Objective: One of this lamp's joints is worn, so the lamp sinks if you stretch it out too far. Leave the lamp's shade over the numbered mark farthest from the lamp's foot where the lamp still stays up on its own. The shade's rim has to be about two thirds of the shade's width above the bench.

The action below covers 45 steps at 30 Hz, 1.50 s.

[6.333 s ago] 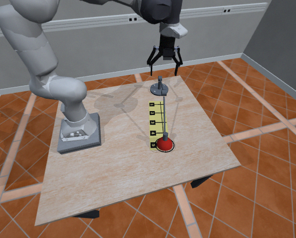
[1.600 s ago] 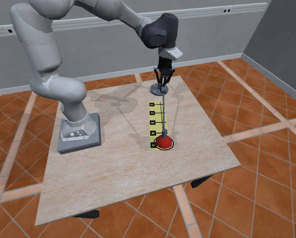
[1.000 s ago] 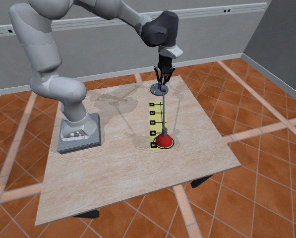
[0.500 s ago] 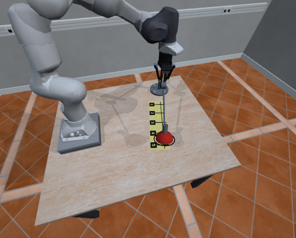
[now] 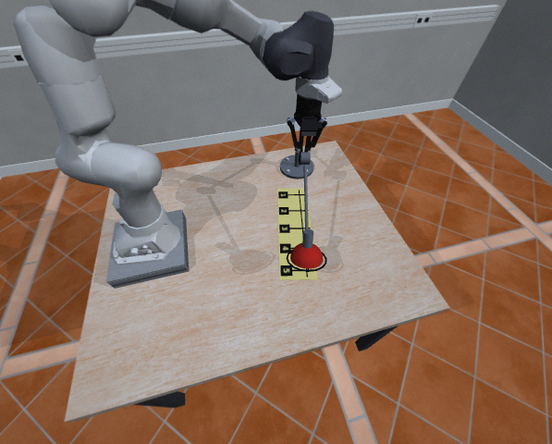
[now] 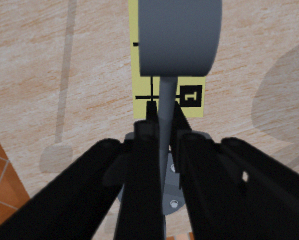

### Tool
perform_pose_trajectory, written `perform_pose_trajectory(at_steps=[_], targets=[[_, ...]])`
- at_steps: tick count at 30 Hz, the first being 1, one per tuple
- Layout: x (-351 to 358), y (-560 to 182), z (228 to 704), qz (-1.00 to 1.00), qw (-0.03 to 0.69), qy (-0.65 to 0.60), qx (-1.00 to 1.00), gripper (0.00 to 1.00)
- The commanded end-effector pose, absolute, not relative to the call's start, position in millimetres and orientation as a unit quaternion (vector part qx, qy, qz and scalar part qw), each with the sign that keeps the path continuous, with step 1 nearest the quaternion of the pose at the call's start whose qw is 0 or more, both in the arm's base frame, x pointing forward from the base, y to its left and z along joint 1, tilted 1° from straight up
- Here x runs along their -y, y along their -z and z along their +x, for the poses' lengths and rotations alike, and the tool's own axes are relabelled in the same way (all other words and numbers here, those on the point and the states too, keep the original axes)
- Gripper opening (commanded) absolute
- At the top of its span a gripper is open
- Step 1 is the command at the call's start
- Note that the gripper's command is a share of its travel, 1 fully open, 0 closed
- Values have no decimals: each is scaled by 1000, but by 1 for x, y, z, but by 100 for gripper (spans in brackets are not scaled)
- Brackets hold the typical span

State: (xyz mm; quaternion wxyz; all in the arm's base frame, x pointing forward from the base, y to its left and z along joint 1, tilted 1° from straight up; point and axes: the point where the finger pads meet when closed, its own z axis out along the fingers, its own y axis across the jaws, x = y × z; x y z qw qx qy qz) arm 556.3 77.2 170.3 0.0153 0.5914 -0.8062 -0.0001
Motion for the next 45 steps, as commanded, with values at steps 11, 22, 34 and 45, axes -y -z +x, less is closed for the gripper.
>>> perform_pose_trajectory(at_steps=[11,22,34,45], targets=[[-94,-199,566,596,5,0,803,10],[-94,-199,566,596,5,0,803,10],[-98,-204,567,596,5,0,803,10],[-109,-217,570,596,5,0,803,10]])
